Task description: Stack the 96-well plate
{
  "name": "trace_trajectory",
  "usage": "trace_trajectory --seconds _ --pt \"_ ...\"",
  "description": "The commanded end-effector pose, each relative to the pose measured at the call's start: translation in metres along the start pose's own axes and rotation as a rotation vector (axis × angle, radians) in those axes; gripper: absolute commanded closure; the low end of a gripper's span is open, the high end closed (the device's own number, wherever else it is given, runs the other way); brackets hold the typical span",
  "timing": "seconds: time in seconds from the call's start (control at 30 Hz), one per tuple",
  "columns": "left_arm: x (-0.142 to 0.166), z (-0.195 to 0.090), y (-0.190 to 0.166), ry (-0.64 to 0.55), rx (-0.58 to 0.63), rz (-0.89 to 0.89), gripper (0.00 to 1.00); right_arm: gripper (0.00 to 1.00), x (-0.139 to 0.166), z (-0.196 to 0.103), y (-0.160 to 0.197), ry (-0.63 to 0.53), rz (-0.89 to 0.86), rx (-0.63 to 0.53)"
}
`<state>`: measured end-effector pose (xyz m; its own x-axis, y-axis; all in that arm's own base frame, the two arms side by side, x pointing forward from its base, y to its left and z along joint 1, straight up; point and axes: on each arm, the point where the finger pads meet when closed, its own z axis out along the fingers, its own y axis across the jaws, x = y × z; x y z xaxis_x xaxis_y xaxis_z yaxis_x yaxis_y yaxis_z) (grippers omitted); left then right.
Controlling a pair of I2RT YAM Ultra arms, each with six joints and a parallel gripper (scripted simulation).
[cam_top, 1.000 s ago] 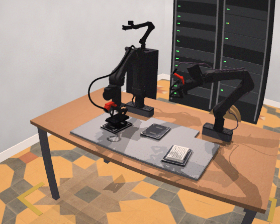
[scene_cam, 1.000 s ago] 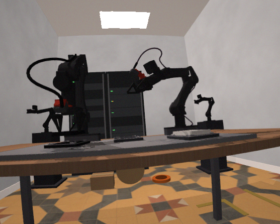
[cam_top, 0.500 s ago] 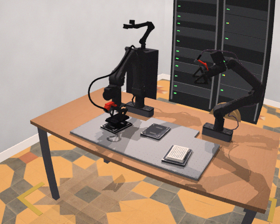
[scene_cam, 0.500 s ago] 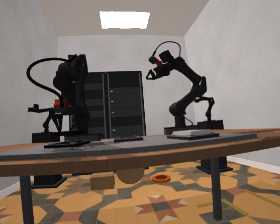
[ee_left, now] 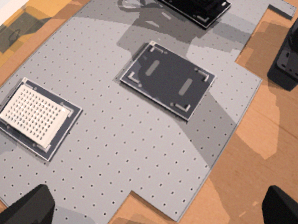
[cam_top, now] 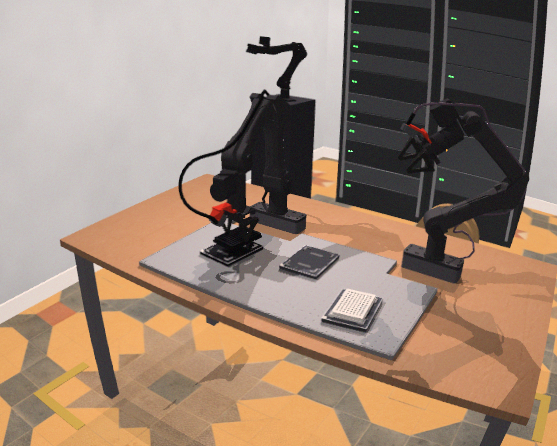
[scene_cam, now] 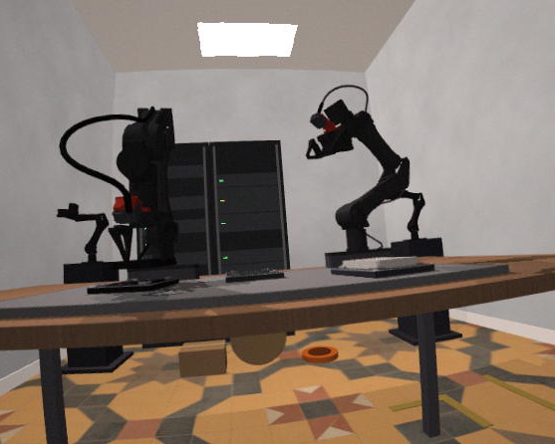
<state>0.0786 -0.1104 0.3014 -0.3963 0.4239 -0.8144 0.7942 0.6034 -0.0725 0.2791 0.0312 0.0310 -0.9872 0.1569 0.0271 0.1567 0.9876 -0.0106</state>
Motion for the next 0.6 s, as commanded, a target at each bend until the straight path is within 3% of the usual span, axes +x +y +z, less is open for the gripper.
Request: trace_trajectory --seconds 0.0,0.23,0.3,0.57 --pt "-0.006 -0.013 0.002 -0.041 0.023 -0.012 0.0 0.22 0.014 -0.01 0.037 -0.037 0.076 -0.017" --pt "-0.005 -0.014 -0.01 -0.033 0.097 0.039 0.0 0.22 0.053 -0.011 0.115 -0.029 0.056 -0.001" --pt "-0.005 -0.014 -0.01 -0.033 0.097 0.039 0.0 0.22 0.053 -0.011 0.115 -0.029 0.056 -0.001" --pt "-0.005 -0.014 -0.011 -0.032 0.108 0.046 0.0 0.22 0.09 -0.011 0.182 -0.031 -0.006 0.0"
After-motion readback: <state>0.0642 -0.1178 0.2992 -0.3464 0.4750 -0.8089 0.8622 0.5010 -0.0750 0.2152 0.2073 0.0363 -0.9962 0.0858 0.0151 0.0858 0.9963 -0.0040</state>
